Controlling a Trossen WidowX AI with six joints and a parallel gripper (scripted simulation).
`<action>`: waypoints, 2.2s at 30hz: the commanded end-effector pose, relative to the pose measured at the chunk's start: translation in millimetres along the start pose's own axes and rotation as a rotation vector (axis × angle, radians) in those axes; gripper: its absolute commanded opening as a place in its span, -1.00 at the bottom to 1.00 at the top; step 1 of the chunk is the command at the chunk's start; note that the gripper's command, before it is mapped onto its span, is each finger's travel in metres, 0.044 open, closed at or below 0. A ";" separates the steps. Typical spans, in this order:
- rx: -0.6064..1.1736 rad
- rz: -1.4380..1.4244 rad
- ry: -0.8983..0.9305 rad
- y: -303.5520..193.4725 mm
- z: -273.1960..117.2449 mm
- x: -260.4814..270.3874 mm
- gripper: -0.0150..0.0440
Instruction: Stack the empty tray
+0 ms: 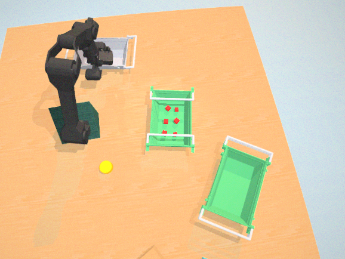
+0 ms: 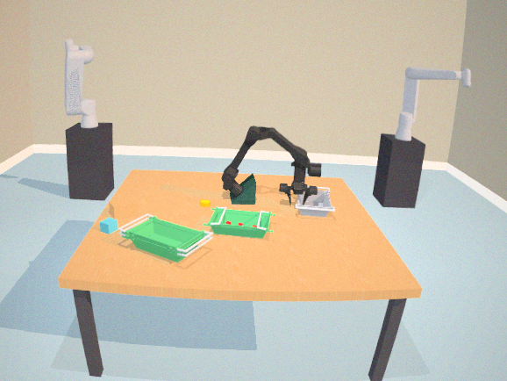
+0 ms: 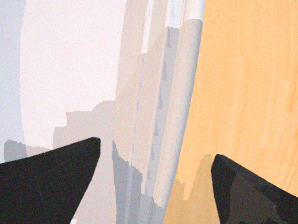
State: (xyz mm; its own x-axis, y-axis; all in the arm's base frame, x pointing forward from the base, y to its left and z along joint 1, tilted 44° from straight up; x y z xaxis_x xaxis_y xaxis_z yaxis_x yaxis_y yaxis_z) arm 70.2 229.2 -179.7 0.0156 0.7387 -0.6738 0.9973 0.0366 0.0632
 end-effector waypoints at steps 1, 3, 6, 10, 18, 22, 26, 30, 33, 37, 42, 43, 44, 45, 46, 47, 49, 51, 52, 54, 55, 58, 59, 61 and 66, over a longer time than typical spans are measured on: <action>-0.006 -0.005 0.000 0.8 0.6 0.0 0.30; -0.006 -0.005 0.000 0.8 0.6 0.0 0.26; -0.006 -0.005 0.000 0.8 0.6 0.0 0.19; -0.006 -0.005 0.000 0.8 0.6 0.0 0.10; -0.006 -0.005 0.000 0.8 0.6 0.0 -0.08; -0.006 -0.005 0.000 0.8 0.6 0.0 -0.17; -0.006 -0.005 0.000 0.8 0.6 0.0 -0.26; -0.006 -0.005 0.000 0.8 0.6 0.0 -0.35; -0.006 -0.005 0.000 0.8 -0.3 0.1 -0.42; -0.005 -0.005 0.000 1.1 -12.5 1.5 -0.49; -0.005 -0.005 0.001 1.2 -41.0 2.8 -0.49; -0.005 -0.005 0.001 1.1 -46.9 2.7 -0.49; -0.005 -0.005 0.001 1.0 -52.9 2.5 -0.49; -0.005 -0.005 0.001 0.8 -58.8 2.2 -0.49; -0.005 -0.005 0.001 0.6 -64.8 1.8 -0.49; -0.005 -0.005 0.001 0.4 -70.7 1.3 -0.49; -0.005 -0.005 0.001 0.1 -78.6 0.4 -0.49; -0.005 -0.005 0.001 0.1 -79.6 0.2 -0.49; -0.005 -0.005 0.001 0.1 -79.6 0.2 -0.49; -0.005 -0.005 0.001 0.1 -79.6 0.2 -0.49; -0.005 -0.005 0.001 0.1 -79.6 0.2 -0.49; -0.005 -0.005 0.001 0.1 -79.6 0.2 -0.49; -0.005 -0.005 0.001 0.1 -79.6 0.2 -0.49; -0.005 -0.005 0.001 0.3 -80.9 1.2 -0.49; -0.005 -0.005 0.001 1.8 -91.2 8.1 -0.49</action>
State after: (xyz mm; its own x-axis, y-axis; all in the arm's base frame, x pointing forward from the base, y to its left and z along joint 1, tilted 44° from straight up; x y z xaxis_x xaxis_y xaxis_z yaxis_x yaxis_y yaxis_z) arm 64.9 279.8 -122.6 0.0031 0.7163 -0.6977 0.9970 0.0516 0.0574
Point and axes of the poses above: the point midway between the two fingers, 35 mm back from their tips, its own z axis out along the fingers, its own x axis across the jaws, y = z × x, the point moved 1 cm from there along -z, back along the fingers, and after that the axes turned 6 degrees about -z, right-handed, at the moved point
